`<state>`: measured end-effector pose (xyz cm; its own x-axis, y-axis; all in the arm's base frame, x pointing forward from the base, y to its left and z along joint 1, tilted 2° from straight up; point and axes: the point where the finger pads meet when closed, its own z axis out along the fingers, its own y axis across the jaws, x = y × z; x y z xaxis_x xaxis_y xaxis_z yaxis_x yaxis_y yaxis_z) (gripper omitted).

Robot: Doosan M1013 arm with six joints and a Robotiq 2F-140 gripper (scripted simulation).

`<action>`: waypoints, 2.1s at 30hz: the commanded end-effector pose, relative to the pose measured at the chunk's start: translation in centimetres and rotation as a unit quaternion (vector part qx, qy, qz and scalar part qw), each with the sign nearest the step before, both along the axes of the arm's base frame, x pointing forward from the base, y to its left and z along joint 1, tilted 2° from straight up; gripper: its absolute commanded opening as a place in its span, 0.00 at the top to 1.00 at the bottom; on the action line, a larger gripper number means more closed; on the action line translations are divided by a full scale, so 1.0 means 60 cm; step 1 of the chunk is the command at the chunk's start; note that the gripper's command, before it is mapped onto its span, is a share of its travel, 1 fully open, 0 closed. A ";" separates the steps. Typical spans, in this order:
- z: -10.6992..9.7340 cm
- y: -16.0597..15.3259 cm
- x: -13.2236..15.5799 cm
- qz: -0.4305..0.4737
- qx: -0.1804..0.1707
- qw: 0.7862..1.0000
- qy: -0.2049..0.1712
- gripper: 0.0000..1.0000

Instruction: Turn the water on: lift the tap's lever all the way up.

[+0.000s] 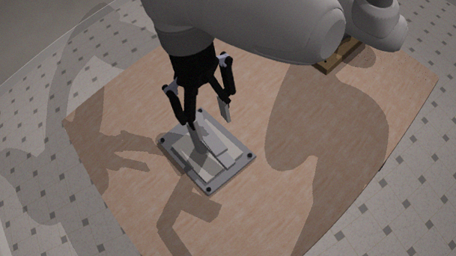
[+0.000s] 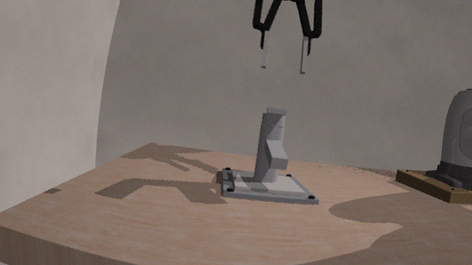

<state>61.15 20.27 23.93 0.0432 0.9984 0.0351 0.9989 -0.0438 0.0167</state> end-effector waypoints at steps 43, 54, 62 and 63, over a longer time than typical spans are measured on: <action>-0.058 0.004 0.006 0.000 0.000 1.000 -0.002 0.59; -0.083 0.005 0.007 0.000 0.000 1.000 -0.002 0.59; -0.090 0.005 0.007 0.000 0.000 1.000 -0.002 0.59; -0.090 0.005 0.007 0.000 0.000 1.000 -0.002 0.59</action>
<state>61.71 20.51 19.07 0.0435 0.9984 0.0362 0.9987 -0.0444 0.0243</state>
